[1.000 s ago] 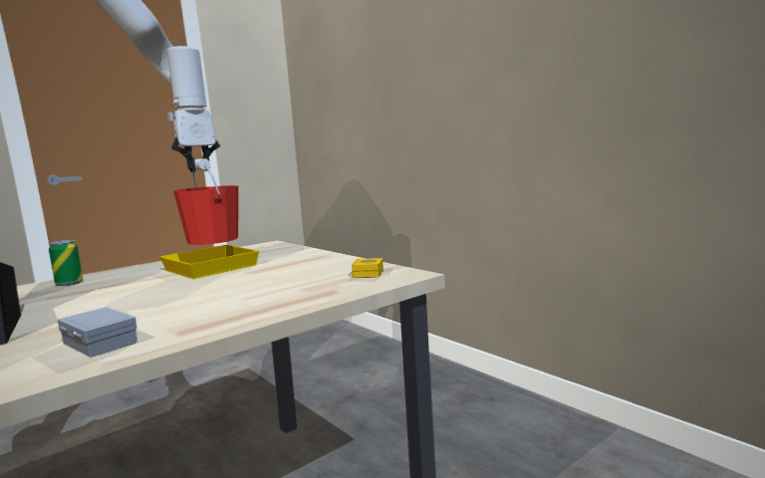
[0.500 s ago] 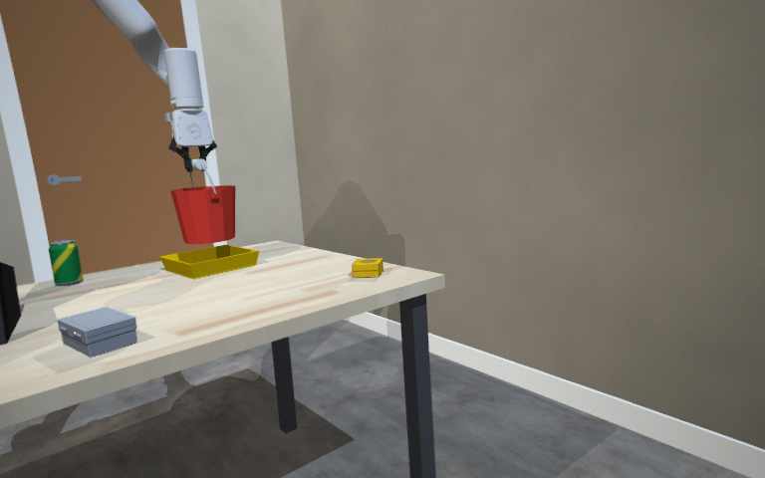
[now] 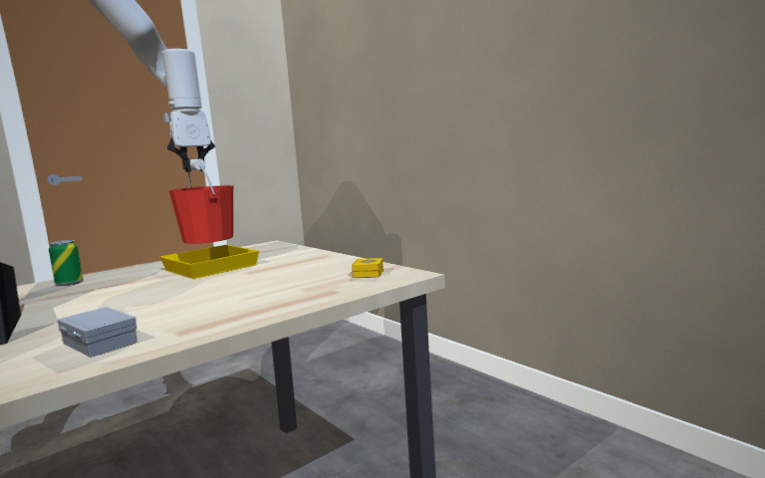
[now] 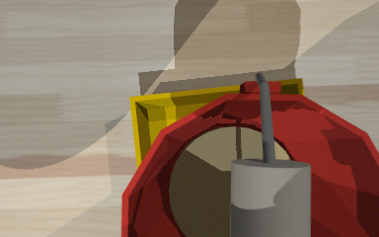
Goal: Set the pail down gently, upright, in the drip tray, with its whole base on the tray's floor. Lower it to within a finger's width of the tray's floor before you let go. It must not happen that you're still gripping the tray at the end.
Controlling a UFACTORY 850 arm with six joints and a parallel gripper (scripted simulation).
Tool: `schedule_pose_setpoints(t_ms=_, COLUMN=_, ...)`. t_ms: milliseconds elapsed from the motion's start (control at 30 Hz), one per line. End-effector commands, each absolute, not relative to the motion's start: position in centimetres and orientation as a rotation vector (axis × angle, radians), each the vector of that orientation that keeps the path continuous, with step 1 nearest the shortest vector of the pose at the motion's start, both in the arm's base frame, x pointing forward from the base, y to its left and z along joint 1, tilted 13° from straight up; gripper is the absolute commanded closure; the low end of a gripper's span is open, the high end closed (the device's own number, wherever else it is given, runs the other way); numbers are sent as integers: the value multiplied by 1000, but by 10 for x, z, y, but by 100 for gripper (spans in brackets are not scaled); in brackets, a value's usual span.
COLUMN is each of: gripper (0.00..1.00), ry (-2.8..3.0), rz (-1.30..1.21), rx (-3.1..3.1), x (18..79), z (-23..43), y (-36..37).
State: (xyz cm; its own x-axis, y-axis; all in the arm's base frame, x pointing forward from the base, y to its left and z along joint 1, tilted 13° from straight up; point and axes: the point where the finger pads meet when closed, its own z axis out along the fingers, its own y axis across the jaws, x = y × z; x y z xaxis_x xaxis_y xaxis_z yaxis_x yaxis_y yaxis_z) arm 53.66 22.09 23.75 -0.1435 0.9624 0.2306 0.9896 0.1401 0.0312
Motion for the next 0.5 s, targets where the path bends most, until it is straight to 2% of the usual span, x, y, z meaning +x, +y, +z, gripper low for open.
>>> schedule_pose_setpoints(t_ms=0, gripper=100, ry=-2250, rz=-266, rx=-1947, x=537, z=239, y=224)
schedule_pose_setpoints(t_ms=467, gripper=100, ry=-2250, rz=-266, rx=-1947, x=536, z=240, y=227)
